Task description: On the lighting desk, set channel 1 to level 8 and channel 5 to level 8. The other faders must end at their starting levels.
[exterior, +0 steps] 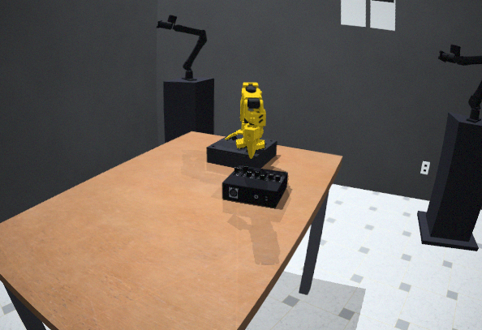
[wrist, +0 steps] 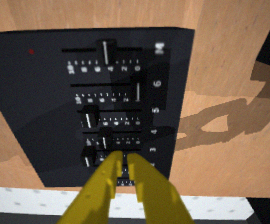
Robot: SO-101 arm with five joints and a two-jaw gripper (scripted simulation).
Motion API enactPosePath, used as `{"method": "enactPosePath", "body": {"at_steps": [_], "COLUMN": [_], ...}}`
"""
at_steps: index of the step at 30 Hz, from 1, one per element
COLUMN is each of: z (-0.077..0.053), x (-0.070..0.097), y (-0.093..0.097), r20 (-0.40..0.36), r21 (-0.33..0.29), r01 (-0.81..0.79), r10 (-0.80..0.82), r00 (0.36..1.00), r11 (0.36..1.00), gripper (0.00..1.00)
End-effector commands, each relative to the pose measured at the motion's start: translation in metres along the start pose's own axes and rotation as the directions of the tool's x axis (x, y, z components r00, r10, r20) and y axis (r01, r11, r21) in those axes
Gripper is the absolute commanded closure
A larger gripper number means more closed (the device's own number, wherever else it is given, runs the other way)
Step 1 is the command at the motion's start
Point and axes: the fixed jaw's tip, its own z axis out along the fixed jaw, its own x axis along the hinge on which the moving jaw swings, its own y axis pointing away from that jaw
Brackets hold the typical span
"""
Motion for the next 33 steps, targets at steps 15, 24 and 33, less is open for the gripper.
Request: {"method": "enactPosePath", "body": {"at_steps": [15,24,33], "z": [-0.004,-0.003,-0.003], "x": [-0.009,-0.012,-0.013], "y": [-0.025,-0.033,-0.034], "r20": [-0.012,-0.012,-0.012], "r21": [-0.027,-0.027,-0.027], "r01": [0.005,0.005,0.005], "r10": [-0.005,-0.005,-0.005], "r00": [1.000,1.000,1.000], "r11": [1.000,1.000,1.000], "gripper": [1.00,1.00,1.00]}}
